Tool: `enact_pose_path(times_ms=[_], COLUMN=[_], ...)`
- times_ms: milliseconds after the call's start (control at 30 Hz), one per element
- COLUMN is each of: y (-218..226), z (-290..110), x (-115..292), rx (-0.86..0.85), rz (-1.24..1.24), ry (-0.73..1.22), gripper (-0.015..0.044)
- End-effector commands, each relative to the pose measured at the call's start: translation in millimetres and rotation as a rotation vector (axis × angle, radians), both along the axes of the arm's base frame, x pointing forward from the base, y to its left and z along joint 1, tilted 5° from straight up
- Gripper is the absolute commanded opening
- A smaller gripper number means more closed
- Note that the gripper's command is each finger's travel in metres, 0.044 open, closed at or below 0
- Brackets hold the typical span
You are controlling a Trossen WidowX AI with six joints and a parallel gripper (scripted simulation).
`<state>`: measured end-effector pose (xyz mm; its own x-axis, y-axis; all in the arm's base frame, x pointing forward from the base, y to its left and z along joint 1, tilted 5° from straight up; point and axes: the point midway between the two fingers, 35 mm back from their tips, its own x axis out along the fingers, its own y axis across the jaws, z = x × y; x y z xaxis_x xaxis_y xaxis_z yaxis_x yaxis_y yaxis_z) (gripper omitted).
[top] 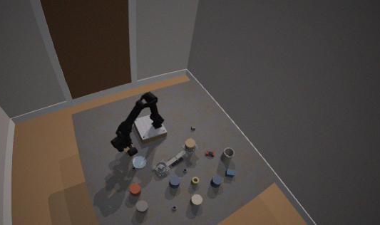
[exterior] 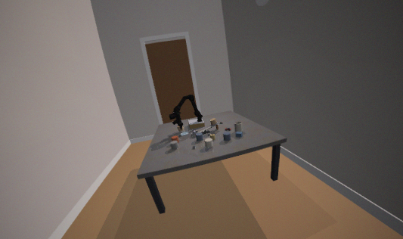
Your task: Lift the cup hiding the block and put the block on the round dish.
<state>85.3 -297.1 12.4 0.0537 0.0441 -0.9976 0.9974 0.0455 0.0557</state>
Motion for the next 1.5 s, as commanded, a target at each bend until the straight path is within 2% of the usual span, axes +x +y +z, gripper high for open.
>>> enact_pose_path(times_ms=[0,467,967,1033,1133,1333,1467], y=[-1,-1,0,-2,-3,-3,-1], z=[-5,-25,-19,-7,32,35,46], x=[0,2,1,1,-1,-2,26], rx=[-0.008,-0.008,-0.006,-0.006,-0.008,-0.008,-0.047], rz=[0.003,0.003,0.003,0.003,0.003,0.003,0.048], ry=[-0.001,-0.001,-0.002,-0.001,-0.001,-0.001,0.0], gripper=[0.0,0.0,0.0394,0.044,0.044,0.044,0.0335])
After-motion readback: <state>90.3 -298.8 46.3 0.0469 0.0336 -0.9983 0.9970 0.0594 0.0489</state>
